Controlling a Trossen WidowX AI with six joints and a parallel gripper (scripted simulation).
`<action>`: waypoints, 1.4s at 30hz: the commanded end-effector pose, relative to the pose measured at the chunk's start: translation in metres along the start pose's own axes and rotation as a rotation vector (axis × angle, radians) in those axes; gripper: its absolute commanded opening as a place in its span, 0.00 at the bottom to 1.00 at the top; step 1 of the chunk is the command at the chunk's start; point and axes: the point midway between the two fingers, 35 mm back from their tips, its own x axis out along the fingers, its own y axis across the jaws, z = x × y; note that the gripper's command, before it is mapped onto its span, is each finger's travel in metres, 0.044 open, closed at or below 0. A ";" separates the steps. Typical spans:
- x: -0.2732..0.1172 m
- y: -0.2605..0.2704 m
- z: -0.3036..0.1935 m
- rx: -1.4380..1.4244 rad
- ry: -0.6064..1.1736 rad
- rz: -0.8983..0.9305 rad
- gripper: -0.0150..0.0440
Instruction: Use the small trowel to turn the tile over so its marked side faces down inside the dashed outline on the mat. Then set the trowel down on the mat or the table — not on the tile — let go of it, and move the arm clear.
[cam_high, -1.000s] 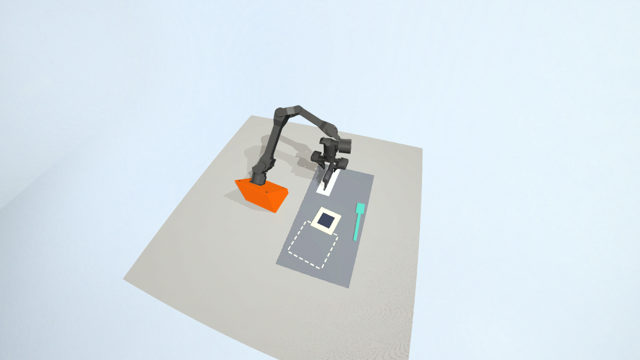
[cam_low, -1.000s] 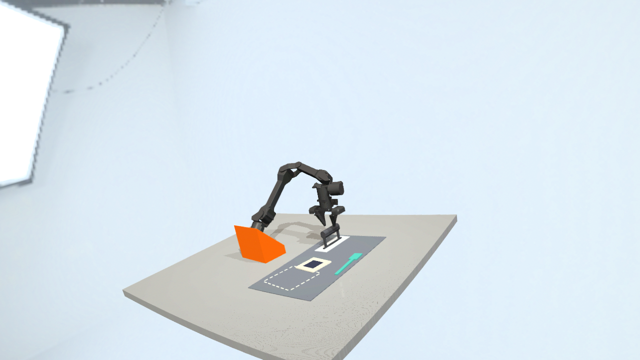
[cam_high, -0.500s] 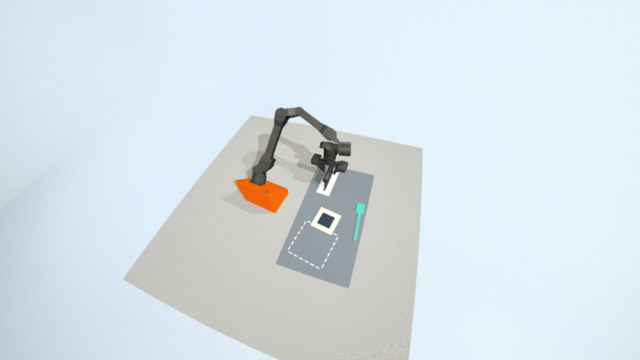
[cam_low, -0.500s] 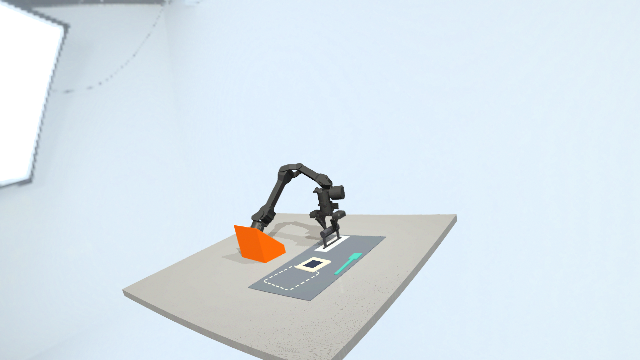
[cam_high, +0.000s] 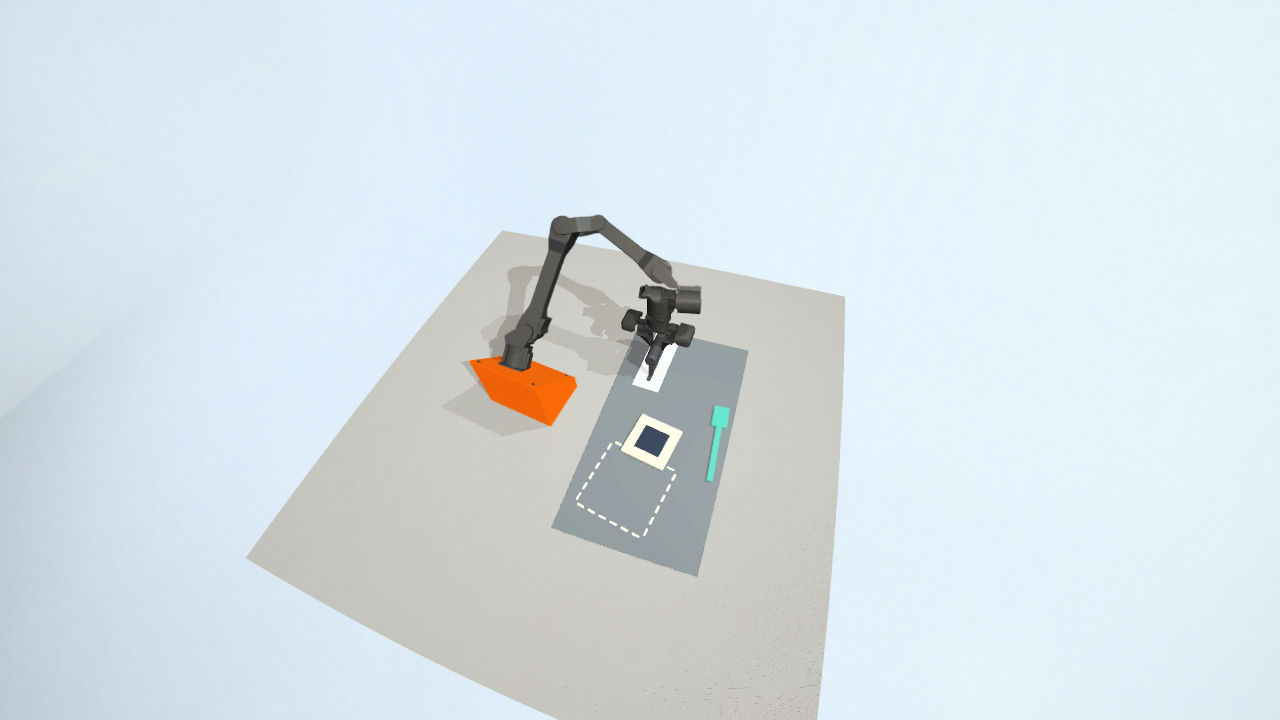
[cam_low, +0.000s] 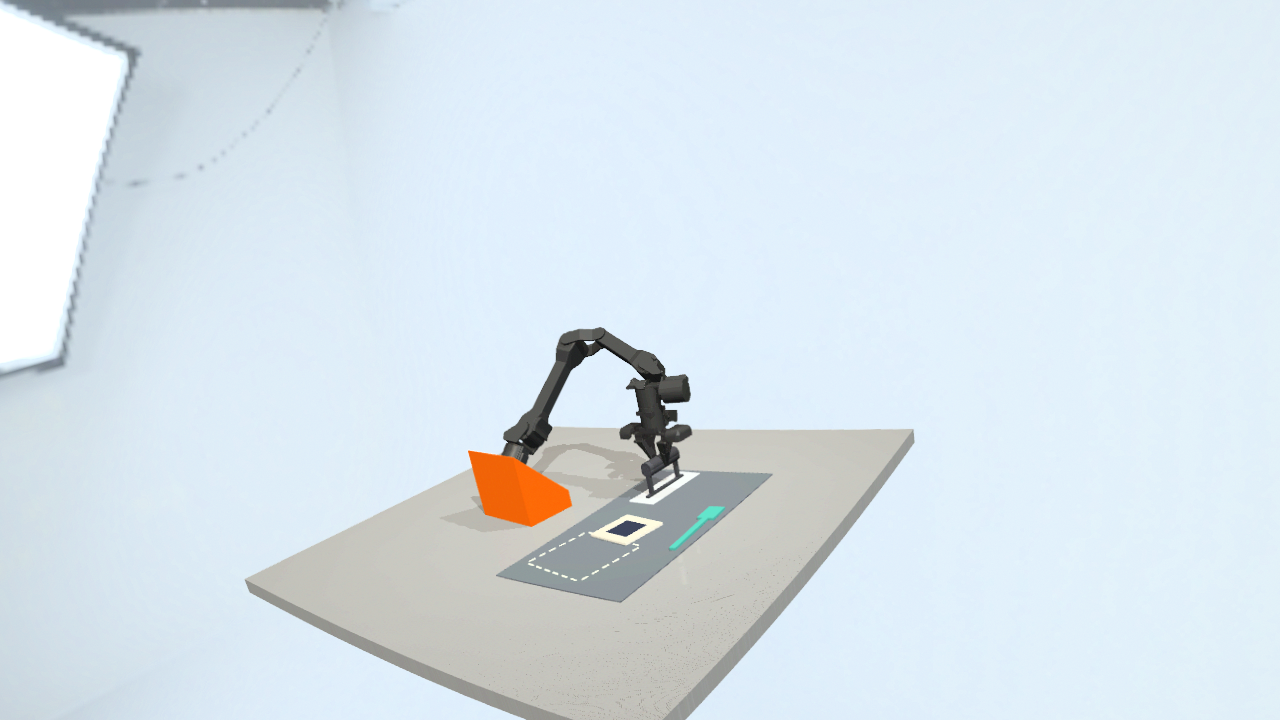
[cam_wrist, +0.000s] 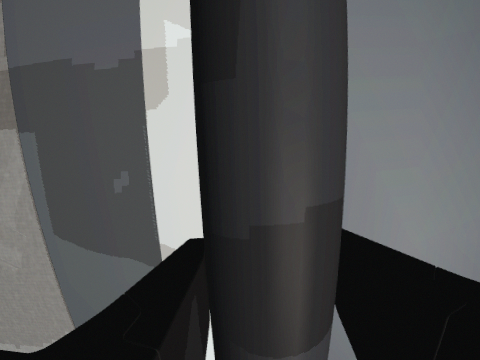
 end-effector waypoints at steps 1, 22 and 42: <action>0.000 -0.001 0.000 0.001 0.004 -0.006 0.47; 0.000 -0.001 -0.001 -0.163 0.004 -0.006 0.47; 0.000 -0.002 -0.001 -0.759 0.006 -0.005 0.47</action>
